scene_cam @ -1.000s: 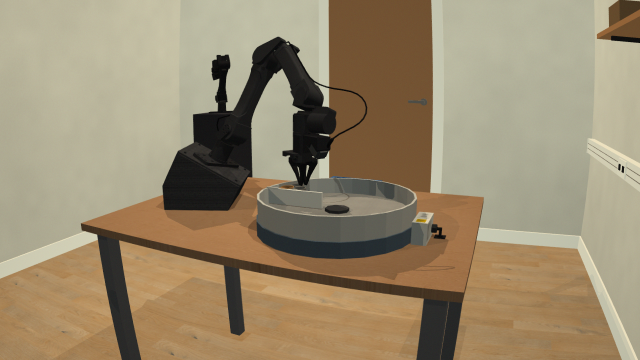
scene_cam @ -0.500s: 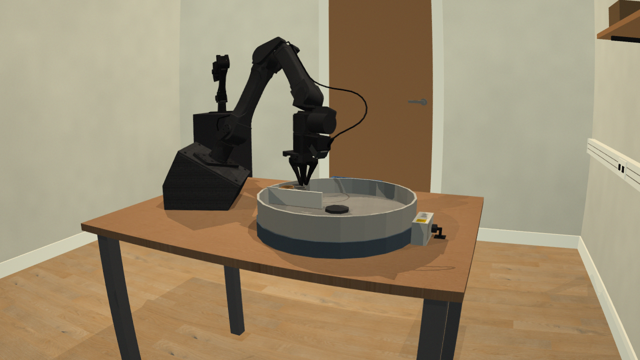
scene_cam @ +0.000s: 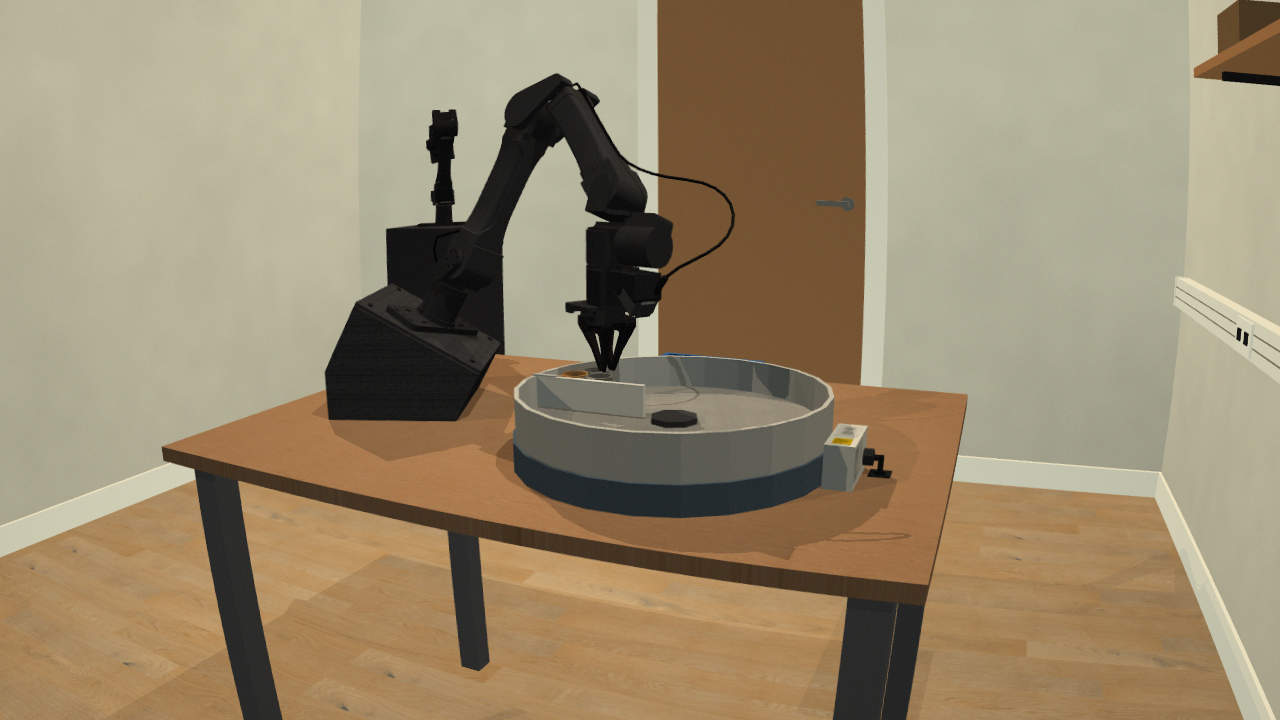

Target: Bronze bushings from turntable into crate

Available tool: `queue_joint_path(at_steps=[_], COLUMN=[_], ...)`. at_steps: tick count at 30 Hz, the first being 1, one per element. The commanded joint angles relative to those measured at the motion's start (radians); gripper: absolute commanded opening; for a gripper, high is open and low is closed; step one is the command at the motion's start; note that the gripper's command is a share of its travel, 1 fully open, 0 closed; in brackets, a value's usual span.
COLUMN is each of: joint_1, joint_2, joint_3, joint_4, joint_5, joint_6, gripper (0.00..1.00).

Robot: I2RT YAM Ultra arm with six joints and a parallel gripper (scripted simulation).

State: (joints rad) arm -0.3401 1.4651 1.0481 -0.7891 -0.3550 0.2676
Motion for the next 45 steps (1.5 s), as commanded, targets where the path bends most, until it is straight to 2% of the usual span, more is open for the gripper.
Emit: queue_joint_path(at_steps=[1,11,14,45], joint_1=[-0.012,-0.007,-0.006,-0.006], joint_2=[-0.024,0.008,-0.012,-0.013], joint_3=[0.019,0.029,0.029,0.029], joint_4=[0.014,0.019,0.015,0.014], joint_5=[0.013,0.014,0.014,0.014], joint_6=[0.008,0.01,0.01,0.01], gripper=[0.15,0.15,0.15,0.15])
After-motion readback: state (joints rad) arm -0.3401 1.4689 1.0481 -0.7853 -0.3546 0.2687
